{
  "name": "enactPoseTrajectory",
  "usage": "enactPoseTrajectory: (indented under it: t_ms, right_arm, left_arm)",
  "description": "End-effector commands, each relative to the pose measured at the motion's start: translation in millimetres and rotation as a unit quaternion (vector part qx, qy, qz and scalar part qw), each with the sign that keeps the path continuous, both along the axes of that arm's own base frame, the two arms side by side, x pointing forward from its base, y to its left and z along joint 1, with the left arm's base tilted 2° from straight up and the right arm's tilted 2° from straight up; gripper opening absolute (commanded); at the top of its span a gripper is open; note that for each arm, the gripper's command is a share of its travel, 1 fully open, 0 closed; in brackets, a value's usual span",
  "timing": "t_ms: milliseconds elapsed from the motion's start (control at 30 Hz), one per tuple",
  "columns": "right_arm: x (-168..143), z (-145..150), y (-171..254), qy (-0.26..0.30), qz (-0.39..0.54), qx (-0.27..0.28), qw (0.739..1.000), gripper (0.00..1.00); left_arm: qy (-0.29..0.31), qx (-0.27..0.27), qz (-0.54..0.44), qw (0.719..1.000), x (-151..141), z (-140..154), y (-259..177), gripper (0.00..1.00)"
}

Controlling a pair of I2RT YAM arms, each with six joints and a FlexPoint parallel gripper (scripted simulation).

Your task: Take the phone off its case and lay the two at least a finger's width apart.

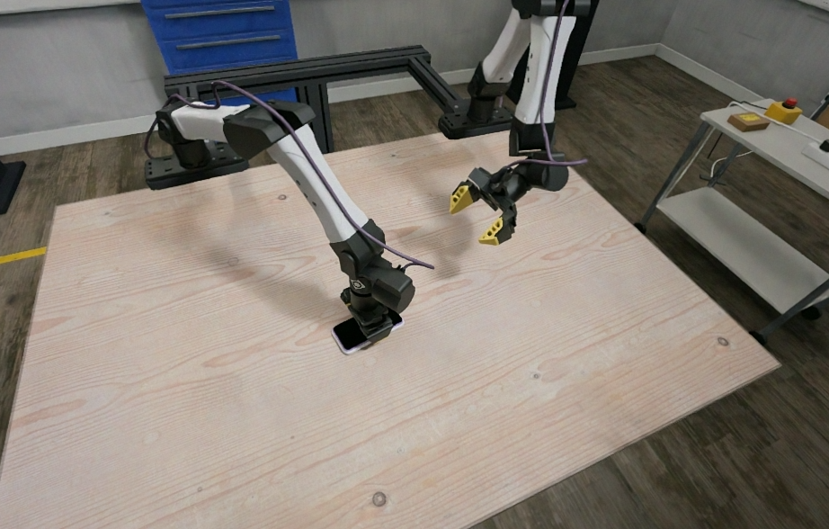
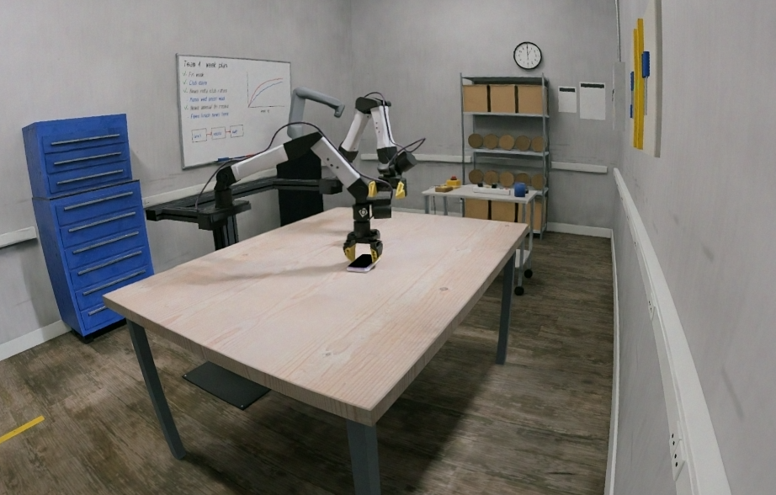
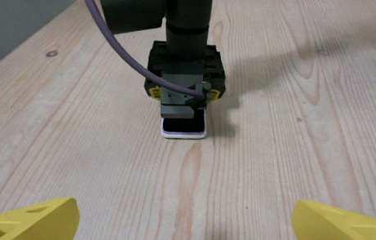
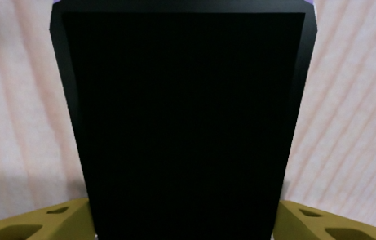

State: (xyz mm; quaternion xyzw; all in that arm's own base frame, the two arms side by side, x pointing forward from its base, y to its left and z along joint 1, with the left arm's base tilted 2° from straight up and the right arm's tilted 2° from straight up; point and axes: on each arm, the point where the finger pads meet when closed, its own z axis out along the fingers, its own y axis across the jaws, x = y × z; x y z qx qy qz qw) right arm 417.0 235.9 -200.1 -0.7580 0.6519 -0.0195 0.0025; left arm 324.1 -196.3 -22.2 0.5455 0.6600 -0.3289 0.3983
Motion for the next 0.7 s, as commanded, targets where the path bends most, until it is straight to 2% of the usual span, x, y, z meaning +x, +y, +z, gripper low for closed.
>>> enactPoseTrajectory:
  t_ms: [0, 100, 267, 667]
  right_arm:
    - [2.6, 5.9, 4.5, 0.001, 0.005, 0.005, 1.000, 0.62]
    - [3.4, 15.1, 5.1, -0.002, 0.005, 0.007, 1.000, 0.62]
    - [-1.1, 47.2, 7.0, -0.001, 0.004, 0.011, 1.000, 0.62]
    - [-7.1, 51.9, 11.9, -0.026, -0.001, 0.024, 0.999, 0.62]
  left_arm:
    - [-0.018, -0.010, -0.004, 1.000, 4.8, 7.4, -0.7, 1.00]
    - [-0.018, -0.010, -0.004, 1.000, 4.8, 7.4, -0.7, 1.00]
    - [-0.018, -0.010, -0.004, 1.000, 4.8, 7.4, -0.7, 1.00]
    - [-0.022, -0.013, -0.007, 1.000, 4.6, 8.6, -1.4, 1.00]
